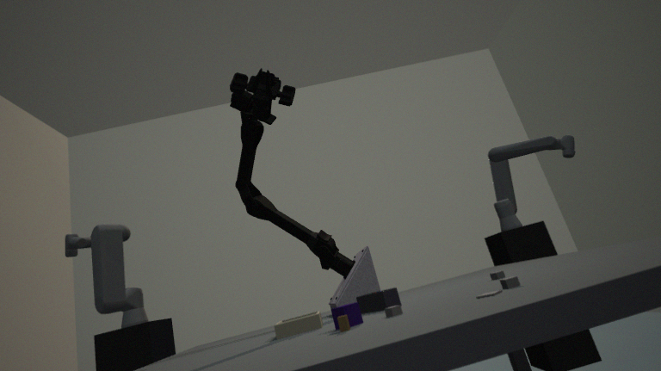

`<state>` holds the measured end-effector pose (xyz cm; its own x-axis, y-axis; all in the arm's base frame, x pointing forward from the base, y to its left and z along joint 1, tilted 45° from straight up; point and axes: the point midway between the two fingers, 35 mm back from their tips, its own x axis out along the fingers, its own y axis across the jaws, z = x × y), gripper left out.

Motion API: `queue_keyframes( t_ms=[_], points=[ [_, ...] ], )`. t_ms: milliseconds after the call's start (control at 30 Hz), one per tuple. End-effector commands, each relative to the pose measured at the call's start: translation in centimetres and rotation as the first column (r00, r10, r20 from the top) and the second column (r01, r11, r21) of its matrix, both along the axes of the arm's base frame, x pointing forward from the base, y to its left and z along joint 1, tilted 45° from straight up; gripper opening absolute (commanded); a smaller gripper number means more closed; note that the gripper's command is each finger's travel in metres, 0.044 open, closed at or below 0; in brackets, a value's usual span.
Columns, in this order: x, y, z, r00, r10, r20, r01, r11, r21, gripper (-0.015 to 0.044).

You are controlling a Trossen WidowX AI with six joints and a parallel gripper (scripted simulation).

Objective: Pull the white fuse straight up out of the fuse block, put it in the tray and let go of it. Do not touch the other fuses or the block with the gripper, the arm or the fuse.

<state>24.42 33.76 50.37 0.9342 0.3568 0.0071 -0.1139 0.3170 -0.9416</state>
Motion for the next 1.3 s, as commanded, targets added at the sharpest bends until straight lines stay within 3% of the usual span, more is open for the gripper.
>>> queue_keyframes(
  t_ms=[0, 333, 667, 867, 1067, 1267],
  points=[
    [3.6, 0.5, -5.5, 0.996, -0.070, -0.061, 0.059, 0.984, -0.169, 0.0074],
    [11.2, -2.3, -20.4, 0.943, -0.267, -0.201, 0.093, 0.787, -0.610, 0.0074],
    [15.0, -11.0, -35.2, 0.798, -0.497, -0.341, -0.088, 0.464, -0.881, 0.0074],
    [14.2, -18.1, -42.9, 0.654, -0.635, -0.412, -0.296, 0.286, -0.911, 0.0074],
    [11.1, -25.4, -49.1, 0.466, -0.757, -0.458, -0.539, 0.168, -0.826, 0.0074],
    [8.7, -28.4, -51.0, 0.380, -0.798, -0.468, -0.634, 0.144, -0.760, 0.0074]
  ],
)
